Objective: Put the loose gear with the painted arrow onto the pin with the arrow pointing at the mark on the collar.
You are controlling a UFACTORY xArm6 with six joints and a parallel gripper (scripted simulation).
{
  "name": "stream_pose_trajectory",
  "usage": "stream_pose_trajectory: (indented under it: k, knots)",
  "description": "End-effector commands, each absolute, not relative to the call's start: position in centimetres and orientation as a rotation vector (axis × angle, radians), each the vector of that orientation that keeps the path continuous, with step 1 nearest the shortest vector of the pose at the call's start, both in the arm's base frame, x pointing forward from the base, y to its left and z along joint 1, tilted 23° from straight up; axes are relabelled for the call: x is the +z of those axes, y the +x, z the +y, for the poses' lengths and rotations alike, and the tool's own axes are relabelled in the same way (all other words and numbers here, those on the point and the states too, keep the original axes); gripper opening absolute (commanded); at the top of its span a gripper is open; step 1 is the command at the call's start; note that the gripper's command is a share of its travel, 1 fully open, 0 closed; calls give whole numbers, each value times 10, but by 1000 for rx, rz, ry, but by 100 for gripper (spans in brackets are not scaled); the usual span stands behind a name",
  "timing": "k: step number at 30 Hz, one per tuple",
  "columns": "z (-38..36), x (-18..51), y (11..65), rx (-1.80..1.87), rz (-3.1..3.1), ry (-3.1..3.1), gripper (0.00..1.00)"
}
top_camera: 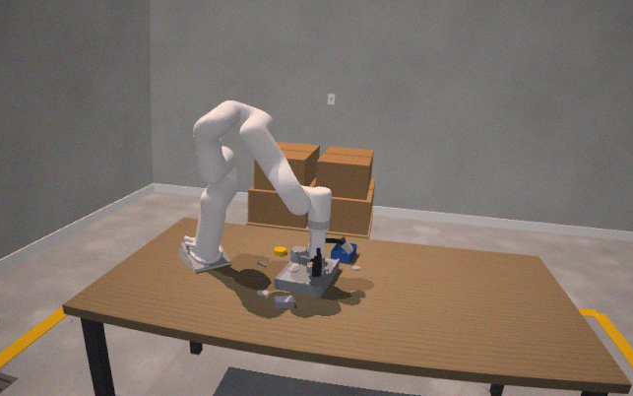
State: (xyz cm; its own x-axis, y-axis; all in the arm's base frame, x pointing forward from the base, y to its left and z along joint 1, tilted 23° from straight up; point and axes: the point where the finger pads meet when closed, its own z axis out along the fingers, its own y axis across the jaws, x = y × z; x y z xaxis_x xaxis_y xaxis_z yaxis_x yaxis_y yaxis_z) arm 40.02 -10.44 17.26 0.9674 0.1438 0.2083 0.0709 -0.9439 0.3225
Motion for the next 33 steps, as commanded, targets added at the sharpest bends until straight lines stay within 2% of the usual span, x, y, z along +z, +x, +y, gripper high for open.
stream_pose_trajectory:
  k: [1,33]
  knots:
    - [-102,183,399,336,157,2799,0]
    - [-88,225,388,336,157,2799,0]
